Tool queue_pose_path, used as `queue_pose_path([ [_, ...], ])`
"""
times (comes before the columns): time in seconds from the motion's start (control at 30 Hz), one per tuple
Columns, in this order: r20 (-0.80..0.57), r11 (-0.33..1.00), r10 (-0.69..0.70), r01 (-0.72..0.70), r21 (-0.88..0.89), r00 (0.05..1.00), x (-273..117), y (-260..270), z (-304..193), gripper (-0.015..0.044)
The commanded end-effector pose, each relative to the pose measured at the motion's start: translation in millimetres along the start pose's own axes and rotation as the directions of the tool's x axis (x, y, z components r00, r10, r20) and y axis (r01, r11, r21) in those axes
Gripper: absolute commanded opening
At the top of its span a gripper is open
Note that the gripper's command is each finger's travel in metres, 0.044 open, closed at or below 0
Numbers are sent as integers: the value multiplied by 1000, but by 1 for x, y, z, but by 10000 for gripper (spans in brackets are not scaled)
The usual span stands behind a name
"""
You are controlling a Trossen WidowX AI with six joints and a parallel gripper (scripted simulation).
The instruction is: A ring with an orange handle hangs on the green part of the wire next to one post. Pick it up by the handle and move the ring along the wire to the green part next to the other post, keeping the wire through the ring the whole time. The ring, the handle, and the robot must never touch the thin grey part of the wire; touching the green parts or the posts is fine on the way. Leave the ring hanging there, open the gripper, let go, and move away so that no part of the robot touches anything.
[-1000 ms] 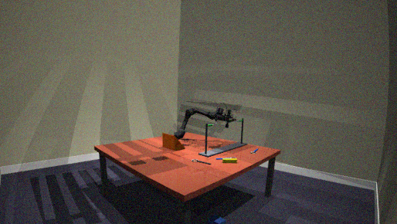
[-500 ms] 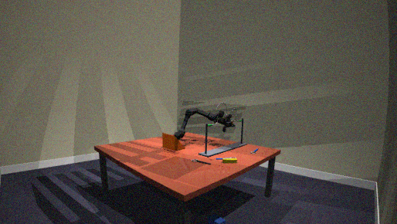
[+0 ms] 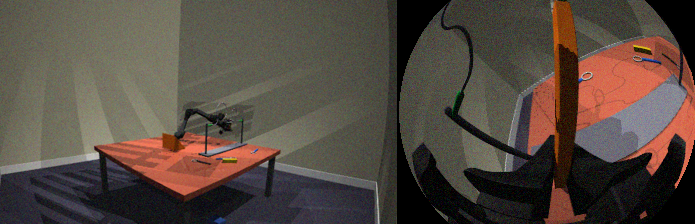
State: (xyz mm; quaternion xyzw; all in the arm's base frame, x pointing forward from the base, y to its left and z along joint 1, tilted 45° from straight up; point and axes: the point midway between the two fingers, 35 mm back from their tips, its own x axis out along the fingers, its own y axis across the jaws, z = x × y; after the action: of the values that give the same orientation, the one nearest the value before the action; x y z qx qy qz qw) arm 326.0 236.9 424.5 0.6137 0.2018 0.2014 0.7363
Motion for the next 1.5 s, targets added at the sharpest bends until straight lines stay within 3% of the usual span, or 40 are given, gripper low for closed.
queue_pose_path([
  [0.0, 9, 997, -43, 43, -68, 999, 0, -13, 1, -150],
  [0.7, 71, 878, -245, 252, -408, 967, -8, -77, 18, -150],
  [1.47, 110, 806, -304, 317, -500, 946, -17, -108, 35, -150],
])
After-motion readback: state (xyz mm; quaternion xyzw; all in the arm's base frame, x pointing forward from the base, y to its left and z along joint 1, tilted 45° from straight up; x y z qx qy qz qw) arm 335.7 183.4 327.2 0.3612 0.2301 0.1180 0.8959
